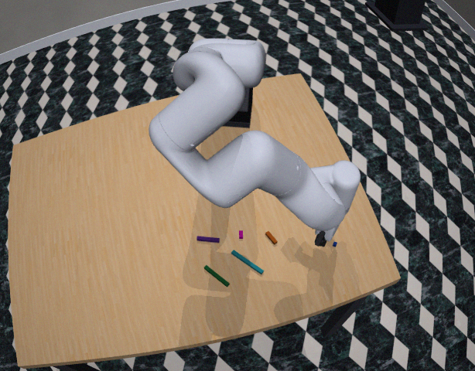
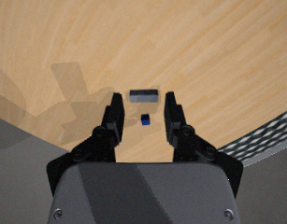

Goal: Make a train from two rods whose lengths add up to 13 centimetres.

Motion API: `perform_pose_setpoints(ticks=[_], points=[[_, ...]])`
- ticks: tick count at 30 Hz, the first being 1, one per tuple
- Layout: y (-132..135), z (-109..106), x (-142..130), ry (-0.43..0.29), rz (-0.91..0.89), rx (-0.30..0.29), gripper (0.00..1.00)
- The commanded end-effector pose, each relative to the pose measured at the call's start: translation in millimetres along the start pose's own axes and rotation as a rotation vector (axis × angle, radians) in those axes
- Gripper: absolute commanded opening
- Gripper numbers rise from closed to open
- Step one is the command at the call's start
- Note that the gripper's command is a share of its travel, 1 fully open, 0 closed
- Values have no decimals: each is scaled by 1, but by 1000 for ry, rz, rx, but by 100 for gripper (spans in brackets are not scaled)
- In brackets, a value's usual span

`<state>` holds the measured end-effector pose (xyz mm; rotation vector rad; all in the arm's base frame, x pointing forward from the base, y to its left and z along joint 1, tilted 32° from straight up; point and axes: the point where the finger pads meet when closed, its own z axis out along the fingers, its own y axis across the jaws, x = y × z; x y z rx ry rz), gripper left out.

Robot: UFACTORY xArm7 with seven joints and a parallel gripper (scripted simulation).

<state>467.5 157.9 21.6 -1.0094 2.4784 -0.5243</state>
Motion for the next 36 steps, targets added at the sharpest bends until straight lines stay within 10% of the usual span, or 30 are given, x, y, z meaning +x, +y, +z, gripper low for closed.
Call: perform_pose_setpoints(ticks=[1,36], points=[[0,-1,-1,-3,-1,0,47],[0,13,-1,-3,-1,0,47]])
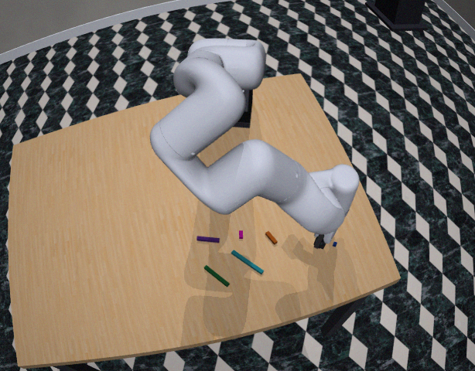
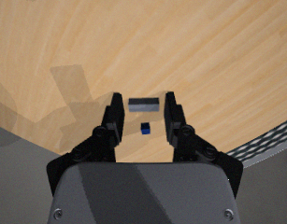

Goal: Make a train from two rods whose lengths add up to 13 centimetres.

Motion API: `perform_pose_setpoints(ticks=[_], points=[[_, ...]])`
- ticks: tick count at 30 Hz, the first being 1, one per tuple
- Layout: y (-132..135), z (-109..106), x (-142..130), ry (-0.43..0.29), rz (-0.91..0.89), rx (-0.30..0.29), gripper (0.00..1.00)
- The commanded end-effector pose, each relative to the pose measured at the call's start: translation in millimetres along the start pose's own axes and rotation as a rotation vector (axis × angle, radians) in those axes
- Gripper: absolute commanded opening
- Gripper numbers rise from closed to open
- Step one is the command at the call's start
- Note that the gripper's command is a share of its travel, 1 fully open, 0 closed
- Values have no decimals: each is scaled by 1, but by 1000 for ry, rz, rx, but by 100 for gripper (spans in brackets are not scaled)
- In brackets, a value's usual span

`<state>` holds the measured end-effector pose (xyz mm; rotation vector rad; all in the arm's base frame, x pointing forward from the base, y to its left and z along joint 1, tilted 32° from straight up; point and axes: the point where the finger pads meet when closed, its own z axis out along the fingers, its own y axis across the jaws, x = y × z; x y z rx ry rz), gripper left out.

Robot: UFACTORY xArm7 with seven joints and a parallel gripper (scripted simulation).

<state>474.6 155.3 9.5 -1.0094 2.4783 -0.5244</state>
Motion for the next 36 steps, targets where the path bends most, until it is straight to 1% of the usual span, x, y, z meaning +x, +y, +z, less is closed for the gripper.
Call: perform_pose_setpoints(ticks=[1,31,32,36], points=[[0,-1,-1,-3,-1,0,47],[0,-1,-1,-3,-1,0,47],[0,-1,-1,-3,-1,0,27],[0,-1,-1,-3,-1,0,27]])
